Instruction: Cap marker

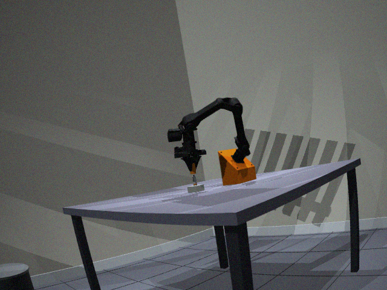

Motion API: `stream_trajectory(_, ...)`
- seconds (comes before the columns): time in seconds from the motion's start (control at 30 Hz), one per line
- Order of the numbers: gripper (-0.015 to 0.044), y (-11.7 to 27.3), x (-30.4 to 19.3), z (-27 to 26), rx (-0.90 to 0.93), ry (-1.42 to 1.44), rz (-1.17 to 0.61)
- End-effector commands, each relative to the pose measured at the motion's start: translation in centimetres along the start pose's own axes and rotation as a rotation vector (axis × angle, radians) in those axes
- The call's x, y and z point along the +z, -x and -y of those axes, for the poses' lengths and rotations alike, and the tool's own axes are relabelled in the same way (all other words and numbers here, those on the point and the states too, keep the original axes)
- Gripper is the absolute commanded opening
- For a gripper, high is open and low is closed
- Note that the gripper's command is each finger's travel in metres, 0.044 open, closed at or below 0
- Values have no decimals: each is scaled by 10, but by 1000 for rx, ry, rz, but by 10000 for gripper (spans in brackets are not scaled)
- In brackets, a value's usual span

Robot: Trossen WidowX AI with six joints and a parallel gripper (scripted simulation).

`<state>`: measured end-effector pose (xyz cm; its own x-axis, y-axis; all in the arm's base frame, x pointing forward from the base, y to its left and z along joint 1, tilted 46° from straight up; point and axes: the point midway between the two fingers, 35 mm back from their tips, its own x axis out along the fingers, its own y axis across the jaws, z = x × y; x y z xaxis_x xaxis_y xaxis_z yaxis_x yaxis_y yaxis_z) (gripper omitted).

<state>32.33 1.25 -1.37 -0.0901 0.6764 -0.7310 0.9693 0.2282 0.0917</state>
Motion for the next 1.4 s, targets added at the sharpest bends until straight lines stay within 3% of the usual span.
stream_trajectory(0.0,0,1,14,15,-13,-1,-6)
stream_trajectory(0.5,0,10,51,57,-14,5,-33)
stream_trajectory(1.37,0,-20,51,57,-13,5,-33)
